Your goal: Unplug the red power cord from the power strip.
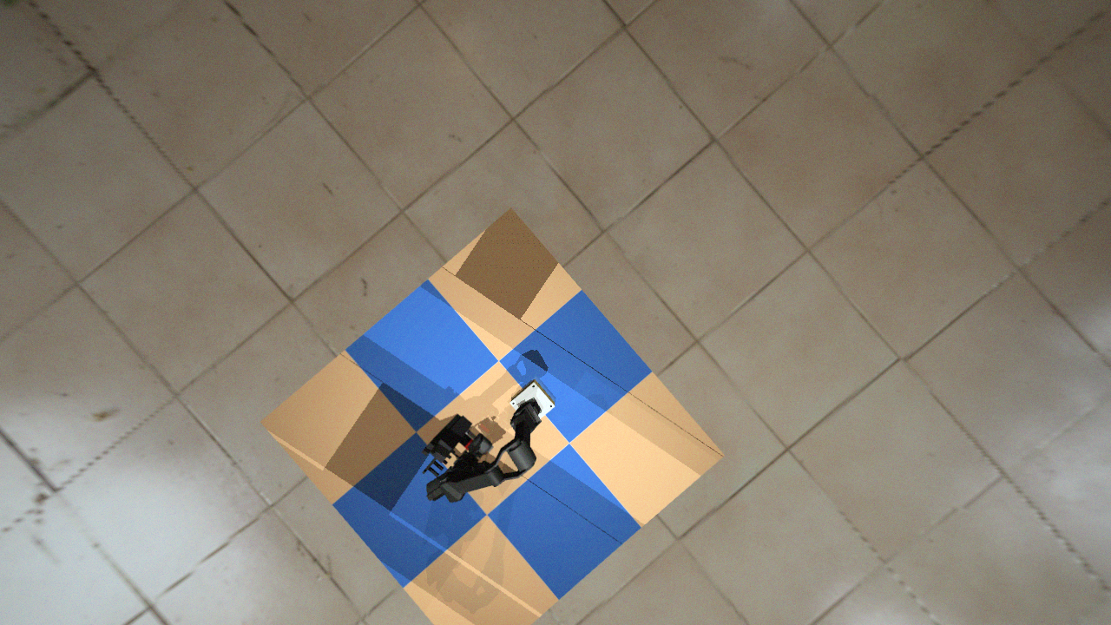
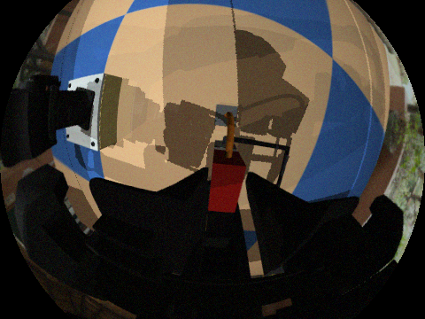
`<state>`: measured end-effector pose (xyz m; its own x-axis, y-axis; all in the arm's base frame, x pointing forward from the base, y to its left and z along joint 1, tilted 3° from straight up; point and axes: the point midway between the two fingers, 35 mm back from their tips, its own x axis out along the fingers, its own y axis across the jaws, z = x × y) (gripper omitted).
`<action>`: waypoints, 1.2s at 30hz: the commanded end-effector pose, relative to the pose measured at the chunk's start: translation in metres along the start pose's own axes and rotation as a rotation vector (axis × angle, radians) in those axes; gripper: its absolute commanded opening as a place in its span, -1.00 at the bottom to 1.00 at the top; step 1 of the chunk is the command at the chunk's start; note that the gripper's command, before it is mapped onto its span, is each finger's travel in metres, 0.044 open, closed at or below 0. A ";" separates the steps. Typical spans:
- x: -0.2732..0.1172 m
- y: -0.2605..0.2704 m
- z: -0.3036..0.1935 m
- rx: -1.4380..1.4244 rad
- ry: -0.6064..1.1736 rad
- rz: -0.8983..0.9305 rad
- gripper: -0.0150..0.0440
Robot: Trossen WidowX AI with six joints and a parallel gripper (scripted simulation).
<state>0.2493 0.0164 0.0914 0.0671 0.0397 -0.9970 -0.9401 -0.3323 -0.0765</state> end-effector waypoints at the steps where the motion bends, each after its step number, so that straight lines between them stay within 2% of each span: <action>1: 0.000 0.000 0.000 0.000 0.000 0.000 -0.04; 3: 0.000 0.000 0.000 0.000 0.000 0.000 -0.22; 12: 0.000 0.000 0.000 0.000 0.000 0.000 -0.42; 13: 0.000 0.000 0.000 0.000 0.000 0.000 -0.49; 36: 0.000 -0.002 0.036 -0.002 -0.005 0.001 -0.49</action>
<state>0.2469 0.0271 0.0920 0.0807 -0.0259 -0.9964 -0.9498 -0.3050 -0.0690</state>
